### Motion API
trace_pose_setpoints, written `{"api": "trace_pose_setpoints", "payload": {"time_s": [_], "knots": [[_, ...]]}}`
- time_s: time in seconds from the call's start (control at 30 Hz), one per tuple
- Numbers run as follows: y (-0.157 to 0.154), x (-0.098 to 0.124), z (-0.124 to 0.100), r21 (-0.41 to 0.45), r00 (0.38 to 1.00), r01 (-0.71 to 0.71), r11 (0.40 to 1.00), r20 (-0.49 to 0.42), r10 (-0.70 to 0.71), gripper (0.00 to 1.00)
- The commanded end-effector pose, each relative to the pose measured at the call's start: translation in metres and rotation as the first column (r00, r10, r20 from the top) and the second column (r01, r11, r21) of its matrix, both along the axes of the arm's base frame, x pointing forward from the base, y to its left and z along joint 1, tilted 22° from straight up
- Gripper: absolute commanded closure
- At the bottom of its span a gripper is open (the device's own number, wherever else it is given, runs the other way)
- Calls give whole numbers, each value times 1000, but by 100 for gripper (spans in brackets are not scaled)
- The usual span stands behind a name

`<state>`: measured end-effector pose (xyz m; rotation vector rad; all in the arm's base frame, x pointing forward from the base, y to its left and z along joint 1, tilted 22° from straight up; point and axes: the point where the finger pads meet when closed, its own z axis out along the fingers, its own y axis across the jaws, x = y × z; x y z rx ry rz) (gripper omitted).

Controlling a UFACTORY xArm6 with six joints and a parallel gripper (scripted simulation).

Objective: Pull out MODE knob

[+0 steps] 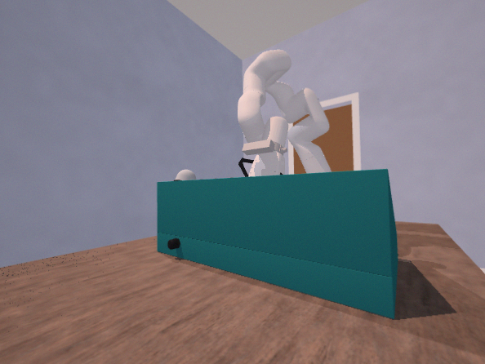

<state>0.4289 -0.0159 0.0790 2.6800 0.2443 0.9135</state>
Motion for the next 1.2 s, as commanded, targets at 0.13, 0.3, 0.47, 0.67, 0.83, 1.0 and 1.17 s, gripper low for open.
{"api": "trace_pose_setpoints", "payload": {"time_s": [0.13,0.3,0.47,0.67,0.83,1.0,1.17], "knots": [[0,4,-1,0,1000,-1,1000,3,1,24],[-1,4,-2,0,1000,-1,1000,3,1,24],[-1,4,-2,0,1000,-1,1000,3,1,24],[-1,4,-2,0,1000,-1,1000,3,1,100],[-1,4,-2,0,1000,-1,1000,3,1,100],[-1,4,-2,0,1000,-1,1000,3,1,100],[-1,4,-2,0,1000,-1,1000,3,1,100]]}}
